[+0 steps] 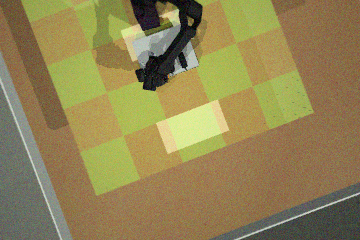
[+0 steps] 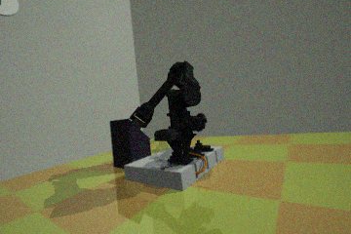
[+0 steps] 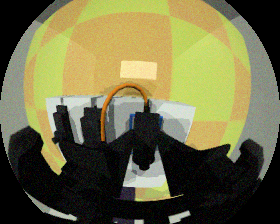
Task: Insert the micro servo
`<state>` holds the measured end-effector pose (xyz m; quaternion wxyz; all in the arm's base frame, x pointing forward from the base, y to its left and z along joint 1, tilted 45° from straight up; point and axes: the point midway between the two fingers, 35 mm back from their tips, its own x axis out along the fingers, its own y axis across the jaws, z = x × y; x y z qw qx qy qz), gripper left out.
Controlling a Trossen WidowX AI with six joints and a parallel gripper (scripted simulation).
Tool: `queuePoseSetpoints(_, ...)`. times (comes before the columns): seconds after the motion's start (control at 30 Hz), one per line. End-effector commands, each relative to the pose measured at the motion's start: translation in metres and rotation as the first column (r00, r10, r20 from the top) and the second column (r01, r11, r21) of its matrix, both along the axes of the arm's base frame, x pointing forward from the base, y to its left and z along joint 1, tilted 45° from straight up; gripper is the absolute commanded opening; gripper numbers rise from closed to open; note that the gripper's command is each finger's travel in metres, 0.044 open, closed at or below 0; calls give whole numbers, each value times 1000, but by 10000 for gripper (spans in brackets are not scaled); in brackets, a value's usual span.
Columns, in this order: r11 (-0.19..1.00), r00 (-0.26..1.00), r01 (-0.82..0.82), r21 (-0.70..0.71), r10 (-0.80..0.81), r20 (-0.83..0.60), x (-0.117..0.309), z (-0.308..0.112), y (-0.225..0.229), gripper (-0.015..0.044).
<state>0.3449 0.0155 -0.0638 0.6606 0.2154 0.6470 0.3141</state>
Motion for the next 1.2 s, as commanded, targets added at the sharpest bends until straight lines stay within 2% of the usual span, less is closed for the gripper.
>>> queuePoseSetpoints(0.0, 1000, 1000, 4, 6, -4, -1, 0, -2, 3, 0)
queuePoseSetpoints(0.13, 1000, 1000, 4, 6, -4, -1, 0, -4, 5, 0)
queuePoseSetpoints(0.37, 1000, 1000, 4, 6, -4, -1, 0, -4, 3, 184)
queuePoseSetpoints(0.77, 1000, 1000, 4, 5, -4, -1, -2, 22, -21, 187)
queuePoseSetpoints(0.9, 1000, 1000, 14, 0, -14, -1, -22, 27, -37, 292)
queuePoseSetpoints(1.07, 1000, 1000, 8, -5, -8, -6, -83, 50, -73, 424)
queuePoseSetpoints(1.17, 1000, 1000, 4, 1, -4, -8, -106, 58, -80, 440)
